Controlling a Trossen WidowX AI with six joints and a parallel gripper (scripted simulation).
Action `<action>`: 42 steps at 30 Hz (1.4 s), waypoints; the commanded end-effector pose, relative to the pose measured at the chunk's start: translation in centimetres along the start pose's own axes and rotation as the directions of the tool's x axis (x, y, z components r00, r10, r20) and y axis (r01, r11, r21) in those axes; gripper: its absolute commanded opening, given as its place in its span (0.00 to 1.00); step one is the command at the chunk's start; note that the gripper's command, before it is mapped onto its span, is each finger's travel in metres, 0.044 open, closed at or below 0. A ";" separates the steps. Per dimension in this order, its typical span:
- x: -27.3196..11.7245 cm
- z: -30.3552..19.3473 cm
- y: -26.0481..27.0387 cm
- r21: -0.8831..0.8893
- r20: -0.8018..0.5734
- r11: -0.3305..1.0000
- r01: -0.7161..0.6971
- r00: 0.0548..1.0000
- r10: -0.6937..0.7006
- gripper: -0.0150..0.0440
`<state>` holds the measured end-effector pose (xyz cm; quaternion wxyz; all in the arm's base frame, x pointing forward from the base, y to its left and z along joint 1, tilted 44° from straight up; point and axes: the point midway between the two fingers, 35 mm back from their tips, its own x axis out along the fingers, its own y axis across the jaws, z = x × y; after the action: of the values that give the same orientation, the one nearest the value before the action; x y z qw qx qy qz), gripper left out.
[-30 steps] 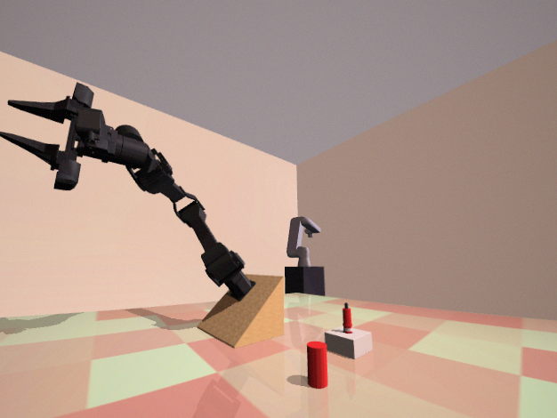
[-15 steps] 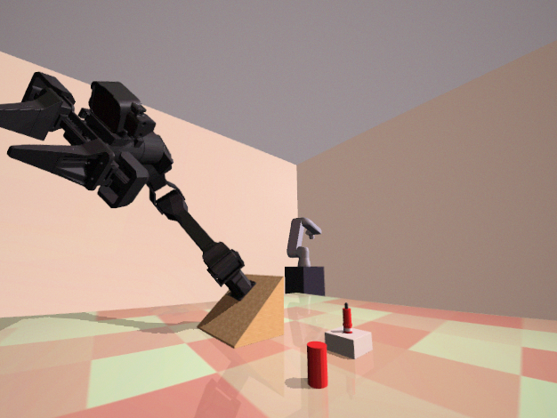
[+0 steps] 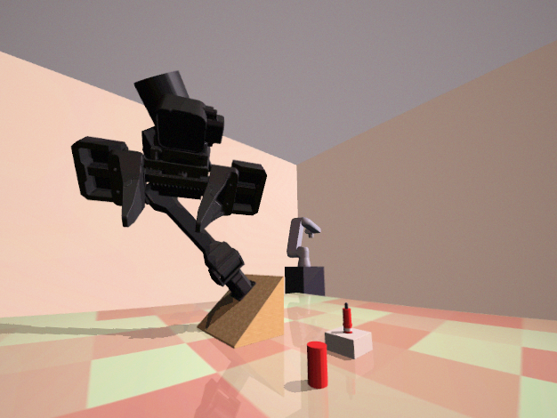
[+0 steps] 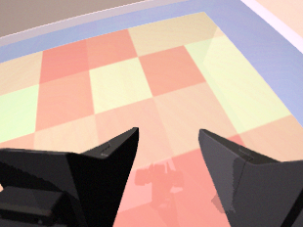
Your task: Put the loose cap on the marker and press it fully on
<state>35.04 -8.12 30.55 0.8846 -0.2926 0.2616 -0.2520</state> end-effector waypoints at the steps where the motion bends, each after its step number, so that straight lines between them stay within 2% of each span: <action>1: 1.5 -2.3 7.1 0.226 -0.196 0.971 -0.084 0.972 0.130 0.67; 9: 1.2 -5.9 13.7 0.432 -0.432 0.901 0.030 0.884 0.178 0.67; 14: 0.2 -8.5 17.0 0.491 -0.565 0.850 0.193 0.813 0.142 0.67; 20: -1.7 -11.4 19.8 0.489 -0.683 0.765 0.420 0.729 0.036 0.67; 33: -2.1 -11.8 20.2 0.485 -0.693 0.753 0.445 0.721 0.021 0.67; 37: 0.3 -14.0 20.2 0.486 -0.692 0.753 0.445 0.721 0.020 0.67; 42: 0.5 -14.3 20.2 0.486 -0.692 0.752 0.445 0.721 0.020 0.67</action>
<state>32.52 0.46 7.67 0.7382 0.0988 0.4214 -0.5173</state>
